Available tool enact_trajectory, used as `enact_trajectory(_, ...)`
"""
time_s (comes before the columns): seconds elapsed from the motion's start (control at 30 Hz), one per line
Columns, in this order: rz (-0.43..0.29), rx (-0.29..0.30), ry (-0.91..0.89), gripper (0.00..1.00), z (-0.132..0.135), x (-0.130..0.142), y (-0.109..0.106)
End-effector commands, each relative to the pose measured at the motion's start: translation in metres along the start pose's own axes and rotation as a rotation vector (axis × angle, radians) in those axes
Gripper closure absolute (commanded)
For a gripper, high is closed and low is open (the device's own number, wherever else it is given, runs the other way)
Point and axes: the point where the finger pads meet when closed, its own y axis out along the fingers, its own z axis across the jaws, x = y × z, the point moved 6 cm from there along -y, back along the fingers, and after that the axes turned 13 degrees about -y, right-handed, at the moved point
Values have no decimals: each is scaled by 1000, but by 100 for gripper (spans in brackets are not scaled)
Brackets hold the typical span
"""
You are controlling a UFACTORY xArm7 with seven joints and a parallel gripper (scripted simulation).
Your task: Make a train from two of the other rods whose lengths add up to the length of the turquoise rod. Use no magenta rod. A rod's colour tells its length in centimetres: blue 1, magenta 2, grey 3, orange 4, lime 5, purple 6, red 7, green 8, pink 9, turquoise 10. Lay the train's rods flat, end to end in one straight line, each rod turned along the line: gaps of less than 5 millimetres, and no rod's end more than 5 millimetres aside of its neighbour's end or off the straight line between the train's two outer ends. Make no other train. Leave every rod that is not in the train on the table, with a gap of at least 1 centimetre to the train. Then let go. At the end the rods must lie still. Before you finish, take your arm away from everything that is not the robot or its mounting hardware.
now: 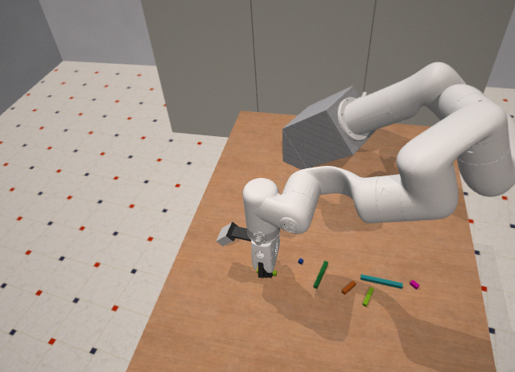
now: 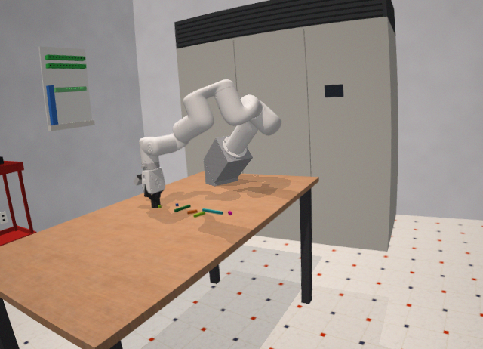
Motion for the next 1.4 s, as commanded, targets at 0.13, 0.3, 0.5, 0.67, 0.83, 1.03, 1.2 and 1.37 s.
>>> enact_trajectory(0.13, 5, -2, 0, 96, 0, -1, -2)
enact_trajectory(0.3, 5, -2, 0, 88, 0, -1, -2)
enact_trajectory(0.5, 5, -2, 0, 84, 0, -1, -2)
enact_trajectory(0.67, 5, -2, 0, 76, 0, -1, -2)
enact_trajectory(0.83, 5, -2, 0, 76, 0, -1, -2)
enact_trajectory(1.03, 5, -2, 0, 76, 0, -1, -3)
enact_trajectory(1.2, 5, -2, 0, 76, 0, -1, -8)
enact_trajectory(1.37, 5, -2, 0, 76, 0, -1, -27)
